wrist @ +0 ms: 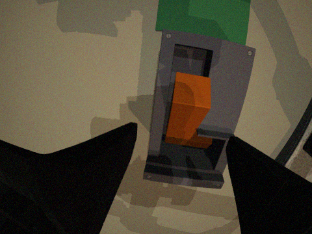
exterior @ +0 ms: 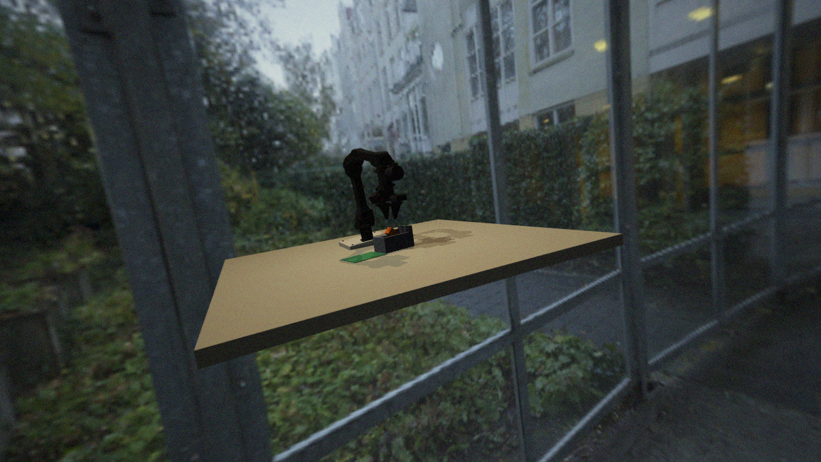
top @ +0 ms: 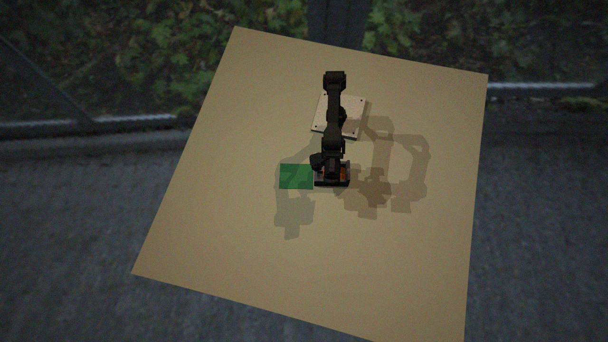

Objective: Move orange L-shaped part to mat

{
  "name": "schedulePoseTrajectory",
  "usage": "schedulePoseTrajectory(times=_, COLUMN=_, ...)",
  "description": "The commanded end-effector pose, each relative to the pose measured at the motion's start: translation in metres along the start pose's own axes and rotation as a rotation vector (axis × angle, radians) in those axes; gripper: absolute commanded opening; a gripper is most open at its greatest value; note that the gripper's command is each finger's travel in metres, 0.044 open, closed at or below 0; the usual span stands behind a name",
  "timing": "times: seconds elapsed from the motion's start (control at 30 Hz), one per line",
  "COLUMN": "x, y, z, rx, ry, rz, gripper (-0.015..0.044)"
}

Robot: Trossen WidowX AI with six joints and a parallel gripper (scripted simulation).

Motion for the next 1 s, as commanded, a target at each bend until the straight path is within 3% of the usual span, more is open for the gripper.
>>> schedulePoseTrajectory(times=0.0, x=-0.001, y=-0.003, z=0.016, rx=0.014, ry=-0.001, rz=0.012, gripper=0.028)
schedulePoseTrajectory(times=0.97, x=-0.001, y=-0.003, z=0.057, rx=0.014, ry=-0.002, rz=0.012, gripper=0.028)
Point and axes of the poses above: the point midway between the two fingers, 35 mm back from their tips, its own z axis out along the fingers, its own y axis across the jaws, x = y × z, the point moved 6 cm from there along -z, back along the fingers, and after that the axes turned 6 degrees about -z, right-handed, at the moved point
